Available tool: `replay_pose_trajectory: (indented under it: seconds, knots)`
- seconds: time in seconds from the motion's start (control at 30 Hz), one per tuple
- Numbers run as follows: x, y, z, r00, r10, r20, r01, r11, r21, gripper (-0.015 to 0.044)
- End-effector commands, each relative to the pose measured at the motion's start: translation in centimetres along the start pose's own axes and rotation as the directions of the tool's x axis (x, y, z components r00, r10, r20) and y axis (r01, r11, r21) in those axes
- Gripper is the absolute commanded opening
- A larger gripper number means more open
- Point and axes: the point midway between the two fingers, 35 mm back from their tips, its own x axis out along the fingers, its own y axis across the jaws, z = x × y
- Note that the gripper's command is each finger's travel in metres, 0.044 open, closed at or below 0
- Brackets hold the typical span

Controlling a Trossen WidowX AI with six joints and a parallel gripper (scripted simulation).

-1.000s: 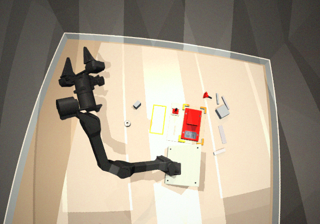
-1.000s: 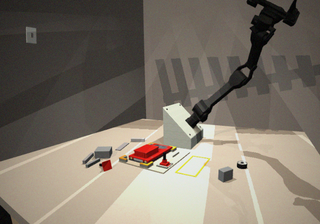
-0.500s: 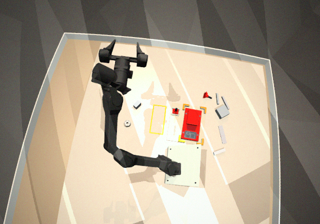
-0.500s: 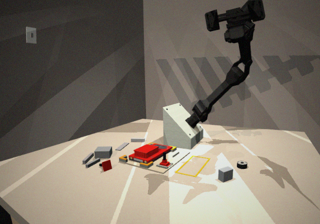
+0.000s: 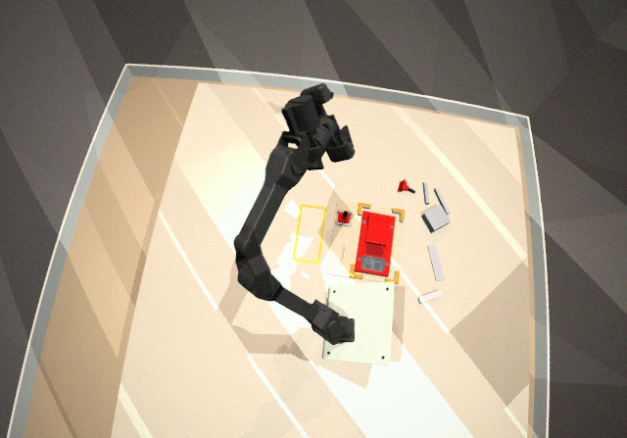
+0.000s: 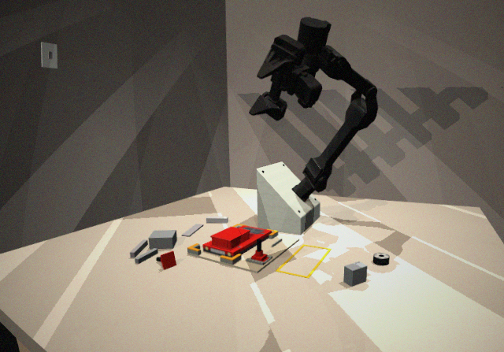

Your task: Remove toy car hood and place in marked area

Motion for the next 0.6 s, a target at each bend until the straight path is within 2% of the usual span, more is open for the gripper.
replay_pose_trajectory:
  seconds: [0.0,0.13,0.27,0.43,0.57]
  knots:
    - [2.6,4.7,-1.3,0.990,0.139,0.033,-0.143,0.966,0.217,0.0440]
    - [5.1,10.7,-2.2,0.949,0.300,0.094,-0.309,0.831,0.463,0.0440]
    - [6.7,16.6,-2.6,0.881,0.441,0.171,-0.433,0.606,0.667,0.0440]
    - [7.4,24.9,-2.3,0.745,0.595,0.303,-0.491,0.182,0.852,0.0440]
    - [6.9,30.9,-1.4,0.613,0.668,0.422,-0.417,-0.181,0.891,0.0440]
